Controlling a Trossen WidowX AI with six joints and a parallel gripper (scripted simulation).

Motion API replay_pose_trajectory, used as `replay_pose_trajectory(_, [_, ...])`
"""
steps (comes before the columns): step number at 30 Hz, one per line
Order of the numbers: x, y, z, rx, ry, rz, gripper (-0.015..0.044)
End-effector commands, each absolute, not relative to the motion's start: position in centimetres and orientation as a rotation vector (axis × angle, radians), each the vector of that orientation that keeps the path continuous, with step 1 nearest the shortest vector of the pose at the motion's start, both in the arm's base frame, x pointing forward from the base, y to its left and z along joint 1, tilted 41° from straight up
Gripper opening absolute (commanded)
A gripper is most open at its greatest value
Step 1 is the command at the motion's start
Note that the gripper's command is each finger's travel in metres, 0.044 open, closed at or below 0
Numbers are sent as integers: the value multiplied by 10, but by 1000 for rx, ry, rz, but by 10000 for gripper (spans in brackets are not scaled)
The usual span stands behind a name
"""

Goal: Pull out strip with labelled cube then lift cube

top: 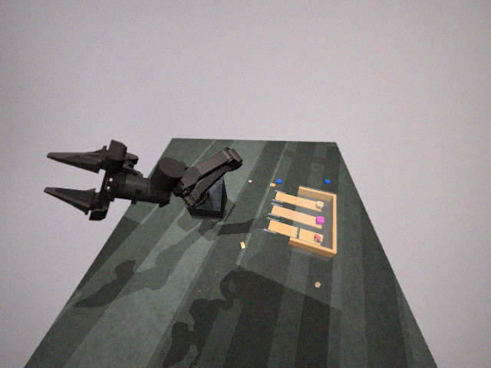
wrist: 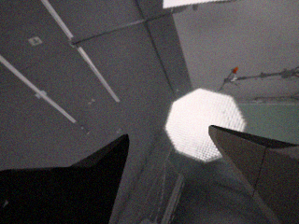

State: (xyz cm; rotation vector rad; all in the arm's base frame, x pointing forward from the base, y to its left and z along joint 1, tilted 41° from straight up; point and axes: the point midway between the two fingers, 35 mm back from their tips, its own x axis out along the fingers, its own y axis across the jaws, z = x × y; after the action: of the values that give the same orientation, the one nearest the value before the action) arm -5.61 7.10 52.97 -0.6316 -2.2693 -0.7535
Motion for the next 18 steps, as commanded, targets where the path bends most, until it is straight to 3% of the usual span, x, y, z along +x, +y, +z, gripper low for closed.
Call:
replay_pose_trajectory(1, [-57, 70, 530, -627, -2270, -757, 400])
replay_pose_trajectory(7, [-91, 33, 524, -436, -2271, -917, 400])
replay_pose_trajectory(13, [-125, -47, 505, -115, -2179, -1172, 400])
replay_pose_trajectory(18, [-123, -121, 482, 131, -1992, -1354, 400])
